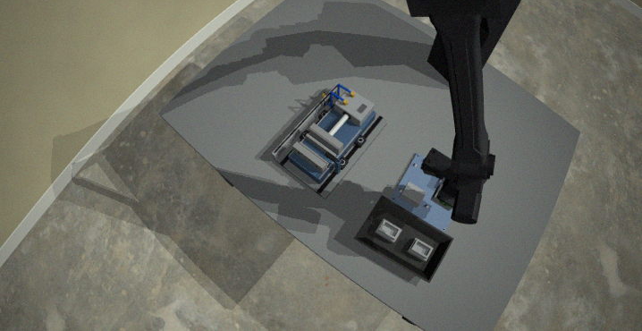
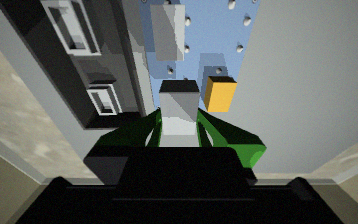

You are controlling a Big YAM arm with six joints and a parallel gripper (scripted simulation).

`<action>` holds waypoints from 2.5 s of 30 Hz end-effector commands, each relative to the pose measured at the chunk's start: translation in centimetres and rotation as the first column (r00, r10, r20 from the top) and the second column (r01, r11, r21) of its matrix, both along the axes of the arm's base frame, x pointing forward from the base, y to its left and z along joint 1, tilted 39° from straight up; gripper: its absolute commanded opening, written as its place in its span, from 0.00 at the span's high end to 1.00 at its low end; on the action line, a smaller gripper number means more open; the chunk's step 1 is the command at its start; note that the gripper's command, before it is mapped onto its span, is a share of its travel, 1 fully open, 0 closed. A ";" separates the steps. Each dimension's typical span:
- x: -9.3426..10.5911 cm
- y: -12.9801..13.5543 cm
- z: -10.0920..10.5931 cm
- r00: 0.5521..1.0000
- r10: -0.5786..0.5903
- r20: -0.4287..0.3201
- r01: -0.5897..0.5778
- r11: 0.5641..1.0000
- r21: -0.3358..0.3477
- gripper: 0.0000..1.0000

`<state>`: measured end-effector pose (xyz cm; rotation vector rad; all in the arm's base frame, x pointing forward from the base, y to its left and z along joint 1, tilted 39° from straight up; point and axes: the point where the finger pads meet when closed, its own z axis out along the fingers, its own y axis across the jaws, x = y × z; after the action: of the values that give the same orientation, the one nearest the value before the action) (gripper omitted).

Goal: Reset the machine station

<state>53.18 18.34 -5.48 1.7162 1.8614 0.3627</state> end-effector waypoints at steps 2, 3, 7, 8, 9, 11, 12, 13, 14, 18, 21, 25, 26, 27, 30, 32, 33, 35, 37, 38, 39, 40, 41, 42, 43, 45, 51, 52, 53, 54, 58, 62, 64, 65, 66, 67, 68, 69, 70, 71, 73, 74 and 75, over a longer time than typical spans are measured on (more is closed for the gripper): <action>-0.8 2.5 3.1 0.999 0.027 0.037 -0.028 0.999 0.021 1.00; -0.8 2.5 3.1 0.999 0.027 0.037 -0.028 0.999 0.021 1.00; -1.0 2.6 3.6 0.999 0.027 0.039 -0.028 0.999 0.022 1.00; -1.1 2.6 3.7 0.999 0.027 0.038 -0.028 0.999 0.022 1.00; -1.2 2.6 3.8 0.999 0.027 0.038 -0.028 0.999 0.022 1.00; -1.4 2.7 4.0 0.999 0.027 0.037 -0.028 0.999 0.022 1.00; -1.5 2.7 4.1 0.999 0.027 0.037 -0.028 0.999 0.022 1.00; -1.5 2.7 4.2 0.999 0.027 0.037 -0.028 0.999 0.021 1.00; -1.6 2.7 4.2 0.999 0.027 0.037 -0.028 0.999 0.022 1.00; -1.7 2.8 4.6 0.999 0.027 0.040 -0.028 0.999 0.023 1.00; -1.7 2.8 4.7 0.999 0.027 0.041 -0.028 0.999 0.024 1.00; -1.8 2.9 4.8 0.999 0.030 0.041 -0.031 0.999 0.022 1.00; -1.8 2.9 4.8 0.999 0.030 0.040 -0.031 0.999 0.022 1.00; -1.9 2.9 4.8 0.999 0.030 0.040 -0.031 0.999 0.022 1.00; -1.9 2.8 4.8 0.999 0.030 0.040 -0.031 0.999 0.022 1.00; -1.9 2.9 4.9 0.999 0.030 0.041 -0.031 0.999 0.022 1.00; -1.8 2.9 4.9 0.999 0.030 0.042 -0.031 0.999 0.023 1.00; -1.7 3.0 5.0 0.999 0.030 0.044 -0.031 0.999 0.024 1.00; -1.7 3.0 5.0 0.999 0.031 0.045 -0.032 0.999 0.024 1.00; -1.7 3.0 5.0 0.999 0.031 0.045 -0.032 0.999 0.024 1.00; -1.7 2.9 5.0 0.998 0.031 0.045 -0.032 0.999 0.024 1.00; -1.7 2.8 5.1 0.998 0.032 0.045 -0.033 0.999 0.024 1.00; -1.7 2.6 5.1 0.998 0.034 0.045 -0.035 0.999 0.023 1.00; -1.6 2.4 5.1 0.998 0.035 0.046 -0.037 0.999 0.024 1.00; -1.6 2.1 5.2 0.998 0.036 0.047 -0.038 0.999 0.024 1.00; -1.3 0.8 5.5 0.998 0.028 0.049 -0.030 0.999 0.025 1.00; -0.6 -4.5 6.8 0.998 0.010 0.055 -0.011 0.999 0.030 1.00; -0.5 -5.6 7.1 0.998 0.007 0.056 -0.009 0.999 0.031 1.00; -0.4 -6.7 7.4 0.998 0.004 0.058 -0.006 0.999 0.032 1.00; -0.4 -6.7 7.4 0.998 0.004 0.058 -0.006 0.999 0.032 1.00; -0.1 -10.3 8.4 0.998 -0.004 0.056 0.002 0.999 0.034 1.00; 0.3 -15.4 9.8 0.999 -0.014 0.052 0.012 0.999 0.038 1.00; 0.8 -18.0 10.7 0.998 -0.020 0.055 0.017 0.999 0.042 1.00; 1.0 -19.3 11.1 0.998 -0.022 0.056 0.020 0.999 0.043 1.00; 1.2 -20.5 11.6 0.998 -0.025 0.058 0.022 0.999 0.045 1.00; 1.4 -21.8 12.0 0.998 -0.027 0.060 0.024 0.999 0.046 1.00; 1.6 -23.0 12.4 0.998 -0.029 0.061 0.027 0.999 0.047 1.00; 1.7 -24.2 12.9 0.998 -0.032 0.062 0.029 0.998 0.049 1.00; 1.8 -25.4 13.3 0.997 -0.034 0.064 0.031 0.998 0.050 1.00; 1.8 -25.4 13.3 0.997 -0.034 0.064 0.031 0.998 0.050 1.00; 2.0 -26.5 13.6 0.997 -0.036 0.064 0.033 0.998 0.051 1.00; 2.2 -27.6 14.0 0.997 -0.038 0.065 0.035 0.998 0.052 1.00; 2.3 -28.6 14.3 0.997 -0.040 0.066 0.036 0.998 0.053 1.00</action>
<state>54.55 -8.63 5.73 1.8183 1.7709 0.4407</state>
